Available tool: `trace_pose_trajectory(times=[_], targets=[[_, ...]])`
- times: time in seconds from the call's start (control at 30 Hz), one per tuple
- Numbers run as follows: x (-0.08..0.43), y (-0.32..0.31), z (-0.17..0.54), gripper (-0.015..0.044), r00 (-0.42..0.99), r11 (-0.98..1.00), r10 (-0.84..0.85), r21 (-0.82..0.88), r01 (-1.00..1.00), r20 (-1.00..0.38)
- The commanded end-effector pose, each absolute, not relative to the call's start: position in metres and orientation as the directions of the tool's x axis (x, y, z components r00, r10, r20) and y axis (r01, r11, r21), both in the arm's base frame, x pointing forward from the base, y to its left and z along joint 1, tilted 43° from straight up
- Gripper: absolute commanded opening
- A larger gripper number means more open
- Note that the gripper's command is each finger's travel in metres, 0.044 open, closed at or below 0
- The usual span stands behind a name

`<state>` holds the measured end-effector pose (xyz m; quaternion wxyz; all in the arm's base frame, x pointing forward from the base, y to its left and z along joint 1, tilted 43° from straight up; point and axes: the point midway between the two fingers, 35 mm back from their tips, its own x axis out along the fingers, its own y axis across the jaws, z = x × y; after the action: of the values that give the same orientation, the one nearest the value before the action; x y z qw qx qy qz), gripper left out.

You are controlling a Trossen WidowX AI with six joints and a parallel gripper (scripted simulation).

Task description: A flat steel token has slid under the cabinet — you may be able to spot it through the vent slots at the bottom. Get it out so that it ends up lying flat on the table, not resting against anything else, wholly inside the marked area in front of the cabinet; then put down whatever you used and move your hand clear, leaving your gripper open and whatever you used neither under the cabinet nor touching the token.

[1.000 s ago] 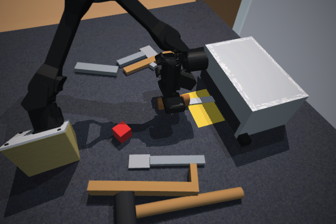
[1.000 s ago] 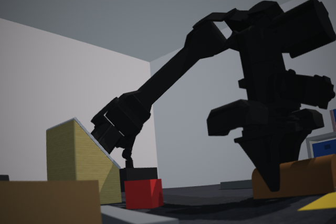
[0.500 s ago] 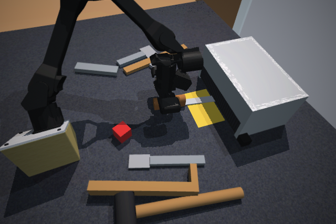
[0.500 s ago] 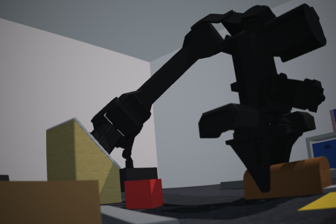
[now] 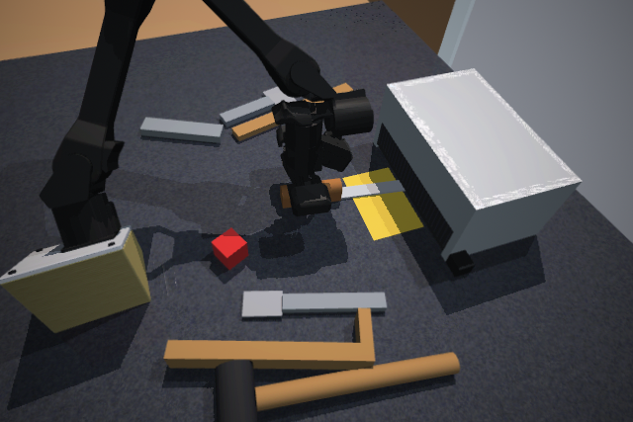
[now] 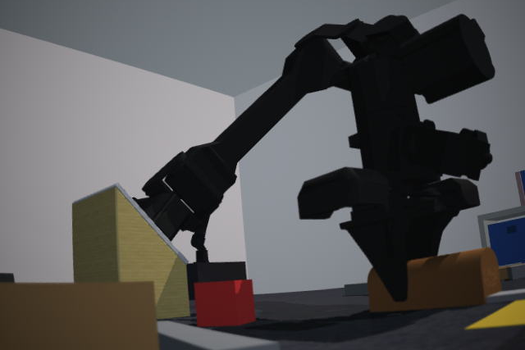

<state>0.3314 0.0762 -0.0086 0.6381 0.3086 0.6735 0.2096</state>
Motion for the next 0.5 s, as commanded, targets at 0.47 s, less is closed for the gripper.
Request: trace_pose_trajectory(times=[0.47], targets=[[0.309, 0.079, -0.007, 0.0000, 0.000, 0.721, 0.683, 0.675, 0.155, -0.730]])
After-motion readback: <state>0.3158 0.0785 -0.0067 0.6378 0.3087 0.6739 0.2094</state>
